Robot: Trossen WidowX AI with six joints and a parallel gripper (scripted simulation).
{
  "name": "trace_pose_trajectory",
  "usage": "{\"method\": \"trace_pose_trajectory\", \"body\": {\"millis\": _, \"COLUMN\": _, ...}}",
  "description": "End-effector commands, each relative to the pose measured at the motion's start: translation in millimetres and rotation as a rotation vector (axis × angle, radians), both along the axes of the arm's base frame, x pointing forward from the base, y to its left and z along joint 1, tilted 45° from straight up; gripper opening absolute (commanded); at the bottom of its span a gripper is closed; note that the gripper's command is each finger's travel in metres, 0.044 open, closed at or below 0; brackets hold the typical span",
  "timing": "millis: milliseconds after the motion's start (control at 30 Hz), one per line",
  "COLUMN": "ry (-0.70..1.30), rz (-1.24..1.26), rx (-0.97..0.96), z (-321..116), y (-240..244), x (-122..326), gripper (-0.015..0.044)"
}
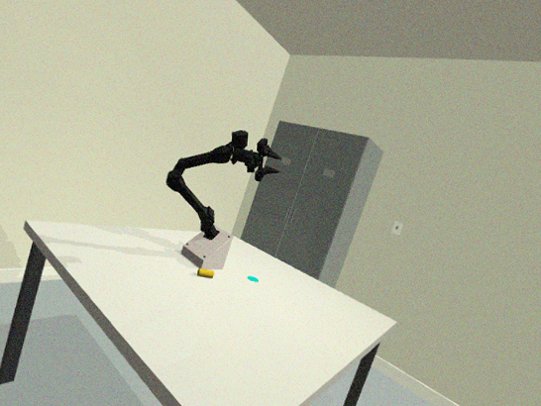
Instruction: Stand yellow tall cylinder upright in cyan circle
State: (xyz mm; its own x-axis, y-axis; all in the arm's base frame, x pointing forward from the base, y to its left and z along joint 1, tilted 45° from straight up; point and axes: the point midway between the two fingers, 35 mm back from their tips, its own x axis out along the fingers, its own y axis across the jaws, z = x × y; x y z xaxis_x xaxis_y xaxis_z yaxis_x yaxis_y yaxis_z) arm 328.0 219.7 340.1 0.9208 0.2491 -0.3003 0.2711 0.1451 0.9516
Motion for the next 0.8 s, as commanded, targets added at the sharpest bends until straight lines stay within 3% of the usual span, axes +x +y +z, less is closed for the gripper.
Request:
{"method": "trace_pose_trajectory", "body": {"millis": 0, "ry": 0.095, "rz": -0.002, "rx": -0.478, "z": -62, "y": -46, "x": 14, "gripper": 0.0309}}
{"method": "trace_pose_trajectory", "body": {"millis": 400, "ry": 0.383, "rz": 0.191, "rx": -1.22, "z": -144, "y": -136, "x": 7, "gripper": 0.0309}}
{"method": "trace_pose_trajectory", "body": {"millis": 767, "ry": 0.749, "rz": 0.634, "rx": -1.729, "z": -202, "y": -216, "x": -33, "gripper": 0.0309}}
